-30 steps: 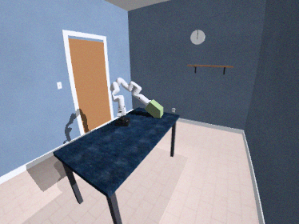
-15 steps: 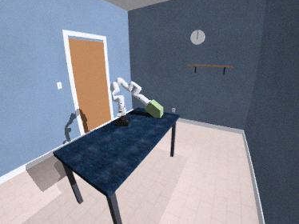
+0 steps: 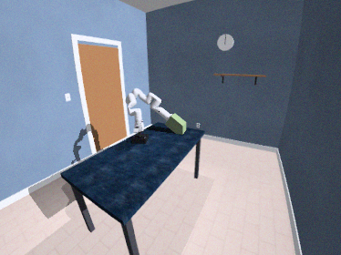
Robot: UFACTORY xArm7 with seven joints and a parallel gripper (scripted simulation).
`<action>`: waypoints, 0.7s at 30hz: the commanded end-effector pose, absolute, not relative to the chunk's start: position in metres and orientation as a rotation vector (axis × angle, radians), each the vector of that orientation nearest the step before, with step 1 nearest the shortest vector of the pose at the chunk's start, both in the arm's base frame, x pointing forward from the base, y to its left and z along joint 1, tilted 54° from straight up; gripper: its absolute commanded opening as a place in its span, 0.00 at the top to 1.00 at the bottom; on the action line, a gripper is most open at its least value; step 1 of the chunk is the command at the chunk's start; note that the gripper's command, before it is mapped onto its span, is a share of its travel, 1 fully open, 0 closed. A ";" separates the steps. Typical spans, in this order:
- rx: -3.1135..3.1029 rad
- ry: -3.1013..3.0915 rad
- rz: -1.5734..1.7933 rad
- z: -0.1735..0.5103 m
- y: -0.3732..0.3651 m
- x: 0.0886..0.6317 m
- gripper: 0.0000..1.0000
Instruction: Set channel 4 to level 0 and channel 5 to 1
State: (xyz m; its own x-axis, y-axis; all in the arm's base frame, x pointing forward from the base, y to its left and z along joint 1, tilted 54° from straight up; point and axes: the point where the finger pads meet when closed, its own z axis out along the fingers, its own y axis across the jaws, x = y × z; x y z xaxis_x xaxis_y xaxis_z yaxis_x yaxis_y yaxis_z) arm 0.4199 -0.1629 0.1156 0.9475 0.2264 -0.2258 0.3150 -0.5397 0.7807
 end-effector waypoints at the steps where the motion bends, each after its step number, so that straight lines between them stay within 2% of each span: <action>1: 2.162 0.384 -0.117 0.116 -0.162 0.420 1.00; 21: 2.162 0.384 -0.117 0.124 -0.153 0.416 1.00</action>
